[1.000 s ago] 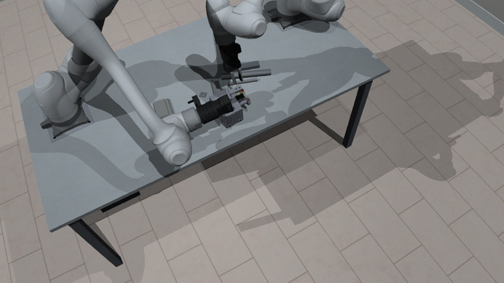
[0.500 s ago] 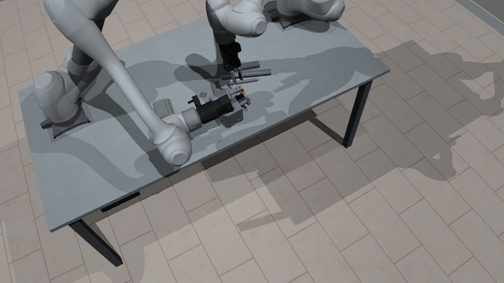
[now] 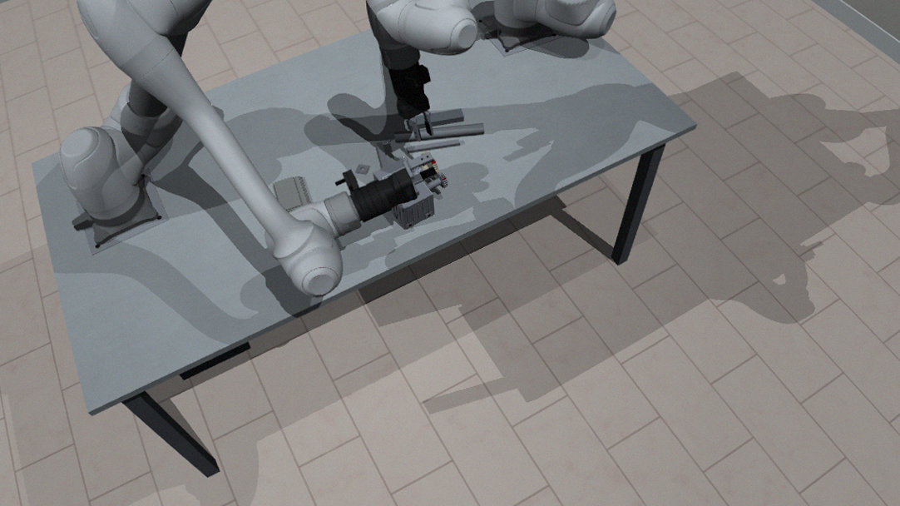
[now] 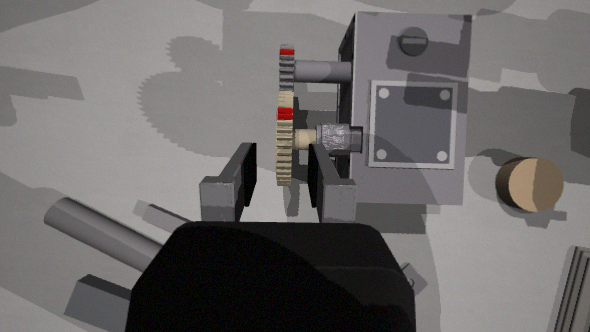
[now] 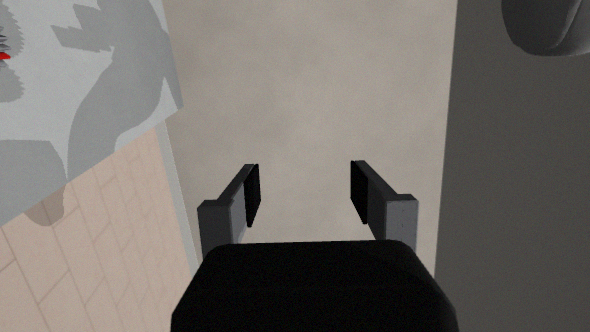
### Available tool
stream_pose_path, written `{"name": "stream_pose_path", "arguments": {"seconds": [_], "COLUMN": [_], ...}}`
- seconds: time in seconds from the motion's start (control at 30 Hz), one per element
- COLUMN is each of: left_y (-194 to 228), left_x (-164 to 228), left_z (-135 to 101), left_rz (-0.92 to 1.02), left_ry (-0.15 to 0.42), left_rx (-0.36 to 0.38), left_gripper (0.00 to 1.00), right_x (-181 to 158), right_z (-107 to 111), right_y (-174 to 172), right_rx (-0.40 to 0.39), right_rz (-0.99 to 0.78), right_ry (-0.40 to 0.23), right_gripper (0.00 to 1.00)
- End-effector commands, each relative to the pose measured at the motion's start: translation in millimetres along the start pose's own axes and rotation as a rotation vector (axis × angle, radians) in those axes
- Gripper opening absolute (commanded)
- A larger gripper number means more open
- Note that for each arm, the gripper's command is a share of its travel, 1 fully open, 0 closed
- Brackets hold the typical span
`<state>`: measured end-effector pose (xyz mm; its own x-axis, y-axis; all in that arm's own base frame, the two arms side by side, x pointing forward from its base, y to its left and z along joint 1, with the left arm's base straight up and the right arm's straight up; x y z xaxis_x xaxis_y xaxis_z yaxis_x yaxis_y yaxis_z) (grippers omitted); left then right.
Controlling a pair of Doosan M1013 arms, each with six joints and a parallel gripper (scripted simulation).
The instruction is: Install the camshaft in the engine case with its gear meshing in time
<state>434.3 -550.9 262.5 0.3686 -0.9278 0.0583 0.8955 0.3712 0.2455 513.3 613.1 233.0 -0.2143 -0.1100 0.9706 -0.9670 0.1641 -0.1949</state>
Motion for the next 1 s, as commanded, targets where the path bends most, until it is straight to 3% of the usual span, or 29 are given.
{"name": "stream_pose_path", "arguments": {"seconds": [0.0,0.23,0.97], "left_y": [3.1,6.6,6.8], "left_x": [2.6,3.3,3.2], "left_z": [17.7,30.3,31.2], "left_rz": [-0.005,-0.005,-0.007], "left_ry": [-0.008,-0.008,-0.009], "left_rx": [-0.001,0.0,0.001], "left_gripper": [0.64,0.64,0.64], "right_x": [1.3,1.3,1.3], "right_z": [-0.3,-0.3,-0.3], "right_y": [-0.4,-0.4,-0.4], "right_rx": [0.0,0.0,0.0], "right_rz": [0.001,0.001,0.001], "right_ry": [-0.002,-0.002,-0.002], "right_gripper": [1.0,1.0,1.0]}}
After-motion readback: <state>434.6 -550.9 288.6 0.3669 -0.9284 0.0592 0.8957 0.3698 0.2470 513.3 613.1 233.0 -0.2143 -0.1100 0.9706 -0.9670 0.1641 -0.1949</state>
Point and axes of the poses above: on each arm, the point where the finger pads meet when closed, its own z axis back along the fingers, its own x axis across the jaws, y = z × x, the point moved 9 cm from there along z, back along the fingers, and after that the axes turned 15 degrees about z, right-handed, at the moved point
